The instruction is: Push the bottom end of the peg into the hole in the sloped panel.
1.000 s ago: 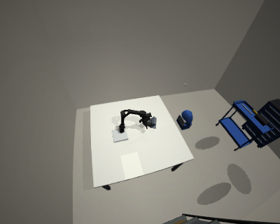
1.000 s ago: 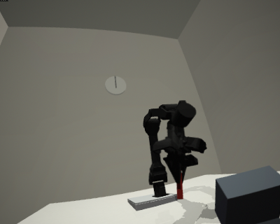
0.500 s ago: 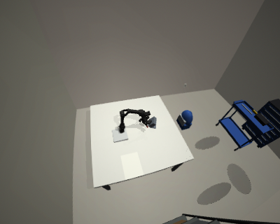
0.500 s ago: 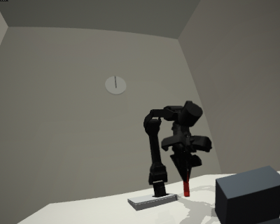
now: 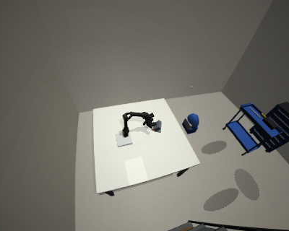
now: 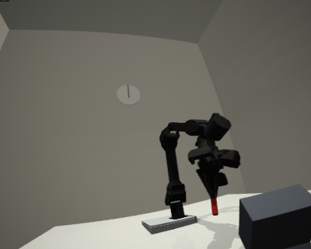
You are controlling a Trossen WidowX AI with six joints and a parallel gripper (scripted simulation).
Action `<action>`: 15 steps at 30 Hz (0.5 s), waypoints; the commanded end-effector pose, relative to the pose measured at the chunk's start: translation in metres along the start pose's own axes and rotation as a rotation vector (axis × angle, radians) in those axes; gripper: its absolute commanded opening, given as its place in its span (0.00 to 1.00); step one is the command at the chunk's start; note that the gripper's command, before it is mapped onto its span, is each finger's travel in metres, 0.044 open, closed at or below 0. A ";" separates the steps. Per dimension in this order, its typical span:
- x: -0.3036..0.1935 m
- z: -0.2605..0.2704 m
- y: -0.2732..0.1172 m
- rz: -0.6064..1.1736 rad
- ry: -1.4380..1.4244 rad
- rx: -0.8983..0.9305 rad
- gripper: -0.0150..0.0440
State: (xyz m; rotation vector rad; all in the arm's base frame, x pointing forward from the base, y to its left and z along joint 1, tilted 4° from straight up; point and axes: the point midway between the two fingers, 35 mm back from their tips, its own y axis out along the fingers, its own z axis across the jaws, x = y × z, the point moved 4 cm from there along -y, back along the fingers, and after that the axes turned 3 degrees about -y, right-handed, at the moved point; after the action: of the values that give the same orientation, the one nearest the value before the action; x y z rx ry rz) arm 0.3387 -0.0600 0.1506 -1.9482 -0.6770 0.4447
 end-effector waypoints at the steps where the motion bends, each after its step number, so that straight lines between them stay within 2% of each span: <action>1: 0.002 0.002 -0.004 -0.009 -0.019 -0.028 0.25; 15: 0.016 0.013 -0.012 -0.041 -0.078 -0.098 0.25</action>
State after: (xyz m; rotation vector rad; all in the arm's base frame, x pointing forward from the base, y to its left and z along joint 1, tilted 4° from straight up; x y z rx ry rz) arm 0.3415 -0.0399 0.1527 -1.9974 -0.7767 0.4694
